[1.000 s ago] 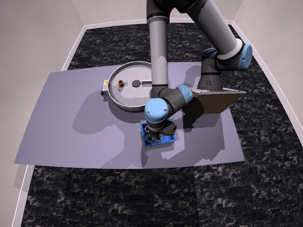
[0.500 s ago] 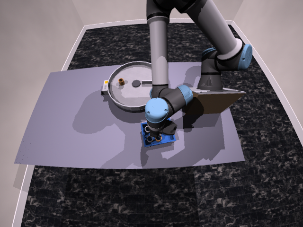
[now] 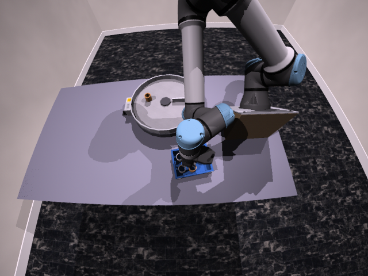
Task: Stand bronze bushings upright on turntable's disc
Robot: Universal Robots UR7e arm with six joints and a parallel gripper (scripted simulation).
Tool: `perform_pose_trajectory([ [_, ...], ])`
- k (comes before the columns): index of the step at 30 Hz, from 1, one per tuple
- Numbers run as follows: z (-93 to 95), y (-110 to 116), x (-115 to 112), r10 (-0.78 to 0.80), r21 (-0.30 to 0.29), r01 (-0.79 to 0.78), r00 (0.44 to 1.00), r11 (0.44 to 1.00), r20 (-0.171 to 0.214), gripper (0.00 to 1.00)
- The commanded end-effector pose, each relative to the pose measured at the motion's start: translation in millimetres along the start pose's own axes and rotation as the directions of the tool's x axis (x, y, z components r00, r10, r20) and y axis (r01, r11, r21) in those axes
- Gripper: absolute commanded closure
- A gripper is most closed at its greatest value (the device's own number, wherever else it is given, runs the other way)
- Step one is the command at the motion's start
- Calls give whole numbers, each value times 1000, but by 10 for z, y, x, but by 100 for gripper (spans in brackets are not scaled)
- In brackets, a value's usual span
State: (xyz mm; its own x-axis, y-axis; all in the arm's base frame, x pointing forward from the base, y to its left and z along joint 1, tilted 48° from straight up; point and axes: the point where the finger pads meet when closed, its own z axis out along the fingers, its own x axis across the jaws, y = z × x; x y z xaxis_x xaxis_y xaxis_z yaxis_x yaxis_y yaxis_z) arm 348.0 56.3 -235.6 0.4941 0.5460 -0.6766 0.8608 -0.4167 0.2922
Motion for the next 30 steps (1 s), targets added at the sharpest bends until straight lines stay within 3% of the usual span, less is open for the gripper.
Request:
perform_pose_trajectory([
  [1, 12, -14, -12, -3, 1, 3, 1000, 1000, 3, 64],
  [30, 79, -12, -10, -3, 1, 3, 1000, 1000, 2, 64],
])
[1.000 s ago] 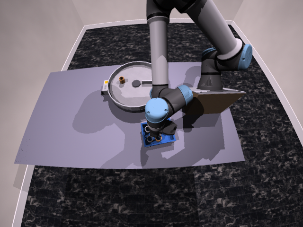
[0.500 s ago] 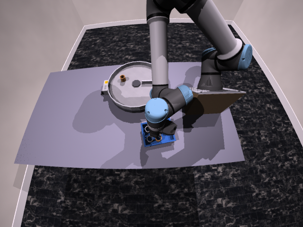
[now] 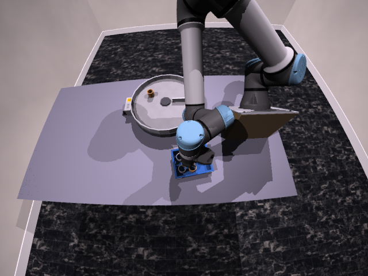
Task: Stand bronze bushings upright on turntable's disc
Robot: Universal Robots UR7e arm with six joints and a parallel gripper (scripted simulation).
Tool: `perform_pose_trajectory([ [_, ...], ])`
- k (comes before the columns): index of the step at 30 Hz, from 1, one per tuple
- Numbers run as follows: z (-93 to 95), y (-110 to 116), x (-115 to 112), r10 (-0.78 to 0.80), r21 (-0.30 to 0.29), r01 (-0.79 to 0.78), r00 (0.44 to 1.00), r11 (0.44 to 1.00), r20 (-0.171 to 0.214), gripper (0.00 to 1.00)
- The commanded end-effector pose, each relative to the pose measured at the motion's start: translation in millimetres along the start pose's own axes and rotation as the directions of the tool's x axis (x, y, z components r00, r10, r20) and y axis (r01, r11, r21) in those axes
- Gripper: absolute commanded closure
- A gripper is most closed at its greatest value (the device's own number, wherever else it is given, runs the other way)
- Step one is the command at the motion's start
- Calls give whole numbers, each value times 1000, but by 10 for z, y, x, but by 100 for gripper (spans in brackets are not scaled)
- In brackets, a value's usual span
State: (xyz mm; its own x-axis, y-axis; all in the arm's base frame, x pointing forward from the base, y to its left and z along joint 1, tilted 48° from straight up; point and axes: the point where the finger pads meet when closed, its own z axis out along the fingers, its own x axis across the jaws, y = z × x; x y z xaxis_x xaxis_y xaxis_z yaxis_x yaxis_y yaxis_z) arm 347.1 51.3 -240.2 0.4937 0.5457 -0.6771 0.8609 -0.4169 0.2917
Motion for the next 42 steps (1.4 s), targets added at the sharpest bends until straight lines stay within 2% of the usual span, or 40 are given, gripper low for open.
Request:
perform_pose_trajectory([
  [1, 10, -11, -10, -2, 1, 2, 1000, 1000, 2, 64],
  [27, 18, -13, -11, -3, 1, 3, 1000, 1000, 2, 64],
  [42, 210, -19, -20, -4, 2, 4, 1000, 1000, 4, 64],
])
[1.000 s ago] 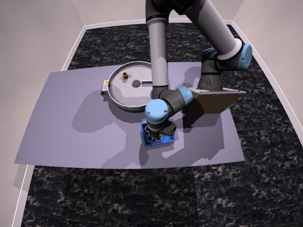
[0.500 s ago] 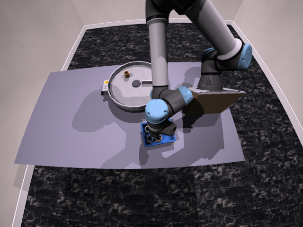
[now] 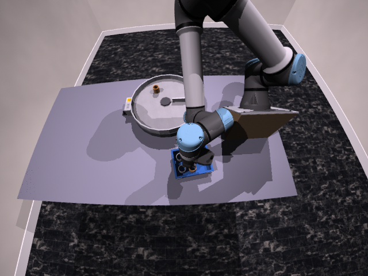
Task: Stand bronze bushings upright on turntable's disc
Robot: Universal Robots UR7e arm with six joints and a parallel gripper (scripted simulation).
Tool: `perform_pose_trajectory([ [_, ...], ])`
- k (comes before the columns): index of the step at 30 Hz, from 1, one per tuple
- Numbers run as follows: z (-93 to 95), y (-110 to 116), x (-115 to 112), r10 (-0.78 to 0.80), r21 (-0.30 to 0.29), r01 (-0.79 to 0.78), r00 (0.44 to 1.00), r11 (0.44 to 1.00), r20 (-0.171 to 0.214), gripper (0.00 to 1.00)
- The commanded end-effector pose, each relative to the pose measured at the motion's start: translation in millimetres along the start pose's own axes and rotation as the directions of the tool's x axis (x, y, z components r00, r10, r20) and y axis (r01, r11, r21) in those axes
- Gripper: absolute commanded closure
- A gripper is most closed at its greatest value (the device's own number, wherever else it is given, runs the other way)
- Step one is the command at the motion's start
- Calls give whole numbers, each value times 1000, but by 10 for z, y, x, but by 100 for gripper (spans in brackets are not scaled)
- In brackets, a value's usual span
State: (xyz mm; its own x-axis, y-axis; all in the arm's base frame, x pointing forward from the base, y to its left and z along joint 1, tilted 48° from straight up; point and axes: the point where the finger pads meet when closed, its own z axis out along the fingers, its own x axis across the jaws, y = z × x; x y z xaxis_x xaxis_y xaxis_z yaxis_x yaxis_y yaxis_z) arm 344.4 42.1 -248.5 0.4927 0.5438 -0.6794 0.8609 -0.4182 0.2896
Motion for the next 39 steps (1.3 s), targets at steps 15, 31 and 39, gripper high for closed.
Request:
perform_pose_trajectory([
  [15, 129, -6, -4, -3, -1, 3, 1000, 1000, 0, 64],
  [31, 124, -4, -3, -2, -1, 2, 1000, 1000, -1, 64],
  [39, 124, -4, -3, -2, -1, 2, 1000, 1000, -1, 64],
])
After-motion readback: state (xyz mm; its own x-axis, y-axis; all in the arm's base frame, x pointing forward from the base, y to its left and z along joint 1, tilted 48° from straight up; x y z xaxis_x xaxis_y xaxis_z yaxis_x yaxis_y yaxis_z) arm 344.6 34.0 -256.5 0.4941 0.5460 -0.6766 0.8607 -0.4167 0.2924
